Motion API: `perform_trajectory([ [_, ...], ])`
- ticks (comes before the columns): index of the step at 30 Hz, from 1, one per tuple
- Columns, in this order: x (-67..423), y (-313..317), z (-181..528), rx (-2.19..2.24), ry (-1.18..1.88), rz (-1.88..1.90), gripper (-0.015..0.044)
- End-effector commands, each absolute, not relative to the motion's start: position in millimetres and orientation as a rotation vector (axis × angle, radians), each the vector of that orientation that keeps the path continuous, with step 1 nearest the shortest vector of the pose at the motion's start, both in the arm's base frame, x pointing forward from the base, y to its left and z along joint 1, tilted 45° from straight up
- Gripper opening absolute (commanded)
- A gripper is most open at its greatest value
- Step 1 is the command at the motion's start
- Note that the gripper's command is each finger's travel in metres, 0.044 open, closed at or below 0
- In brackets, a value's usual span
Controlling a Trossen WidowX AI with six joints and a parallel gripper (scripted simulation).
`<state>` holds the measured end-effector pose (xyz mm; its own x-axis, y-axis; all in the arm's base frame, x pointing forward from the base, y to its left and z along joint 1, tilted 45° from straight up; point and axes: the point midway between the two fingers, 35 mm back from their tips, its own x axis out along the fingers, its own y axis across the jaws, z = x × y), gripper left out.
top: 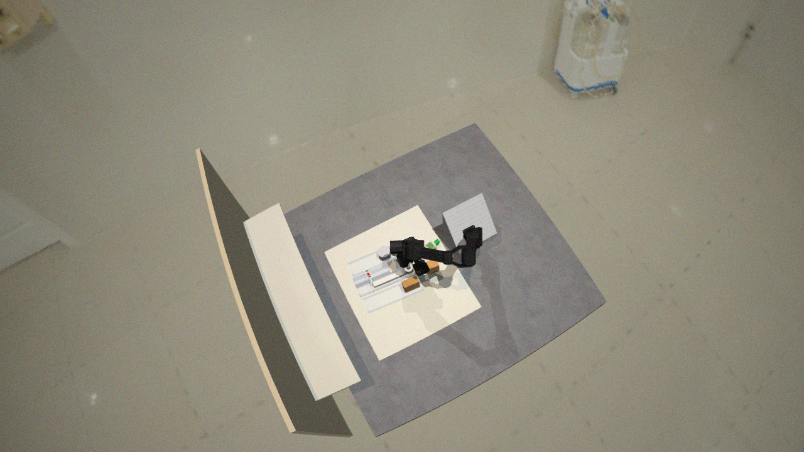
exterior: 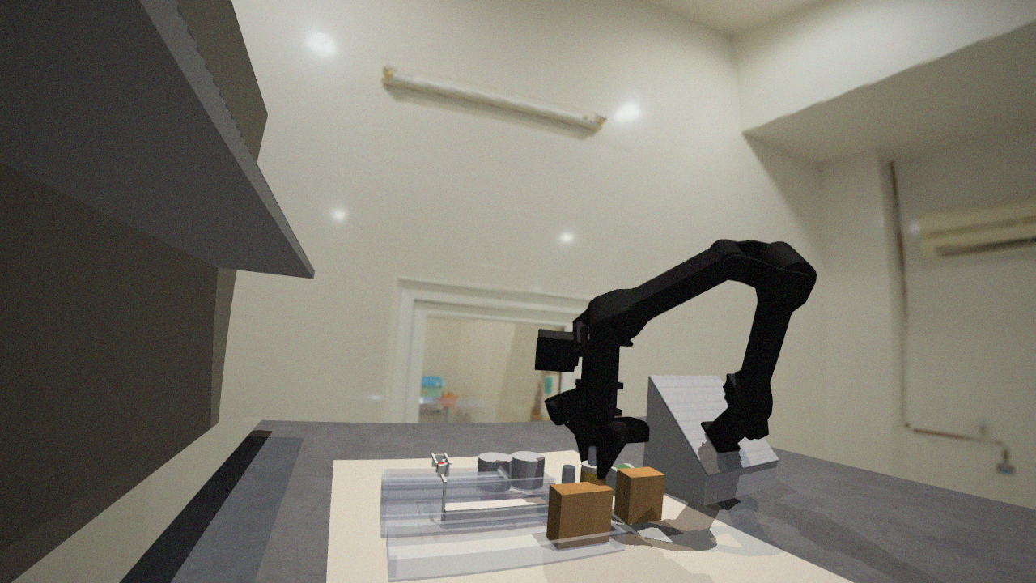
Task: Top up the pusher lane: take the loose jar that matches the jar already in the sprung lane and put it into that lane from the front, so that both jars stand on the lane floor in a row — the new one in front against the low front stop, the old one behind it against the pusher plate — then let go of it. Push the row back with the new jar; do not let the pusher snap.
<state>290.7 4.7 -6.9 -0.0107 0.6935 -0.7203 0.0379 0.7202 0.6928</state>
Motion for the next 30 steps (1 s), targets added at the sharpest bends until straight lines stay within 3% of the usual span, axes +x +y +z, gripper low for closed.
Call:
perform_trajectory([
  [1, 293, 5, -7, 0.633, 1.509, 0.575, 0.0000],
  [30, 304, 5, -7, 0.632, 1.508, 0.575, 0.0000],
])
